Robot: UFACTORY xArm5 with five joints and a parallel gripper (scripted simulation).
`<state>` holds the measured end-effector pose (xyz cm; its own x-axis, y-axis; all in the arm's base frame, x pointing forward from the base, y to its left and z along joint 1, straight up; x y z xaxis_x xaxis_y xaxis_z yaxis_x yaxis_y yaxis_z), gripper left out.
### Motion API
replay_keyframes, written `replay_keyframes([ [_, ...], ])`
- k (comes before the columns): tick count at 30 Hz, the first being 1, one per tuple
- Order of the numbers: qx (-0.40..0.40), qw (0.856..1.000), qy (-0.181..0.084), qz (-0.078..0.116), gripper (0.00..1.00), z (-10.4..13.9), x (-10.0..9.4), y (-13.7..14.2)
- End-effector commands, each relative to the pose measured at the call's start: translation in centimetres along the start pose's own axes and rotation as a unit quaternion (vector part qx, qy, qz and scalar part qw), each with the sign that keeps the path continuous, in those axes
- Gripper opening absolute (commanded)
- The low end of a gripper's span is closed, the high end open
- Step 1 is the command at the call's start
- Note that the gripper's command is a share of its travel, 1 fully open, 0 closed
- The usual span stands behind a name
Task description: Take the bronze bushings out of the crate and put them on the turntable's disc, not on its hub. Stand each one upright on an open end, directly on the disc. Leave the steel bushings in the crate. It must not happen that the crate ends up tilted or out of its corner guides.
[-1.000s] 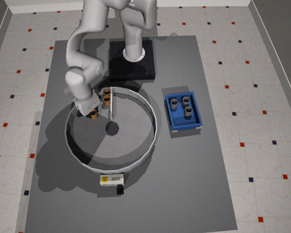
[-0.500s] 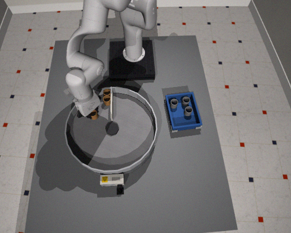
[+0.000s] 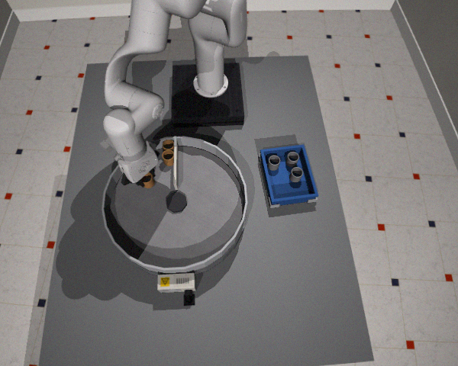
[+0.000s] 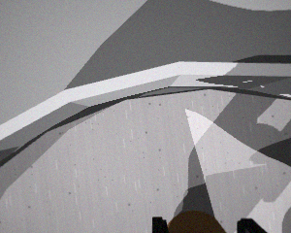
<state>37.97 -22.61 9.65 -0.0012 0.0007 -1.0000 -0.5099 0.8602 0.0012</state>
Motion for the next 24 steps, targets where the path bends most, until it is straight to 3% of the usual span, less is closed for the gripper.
replay_keyframes([
  [1,0.0,1.0,-0.001,-0.002,0.0,0.07,-0.08,-0.12],
  [24,0.0,1.0,-0.001,-0.002,0.0,0.07,0.42,-0.13],
])
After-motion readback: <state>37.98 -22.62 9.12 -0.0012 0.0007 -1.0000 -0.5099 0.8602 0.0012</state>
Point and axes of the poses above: the point where the finger pads meet when closed, its own x axis out along the fingers, its own y axis across the jaws, z = x × y, the point moved 5 cm from there along -x, back along the fingers, and after that the axes turned 12 degrees about x, right-handed, at the moved point
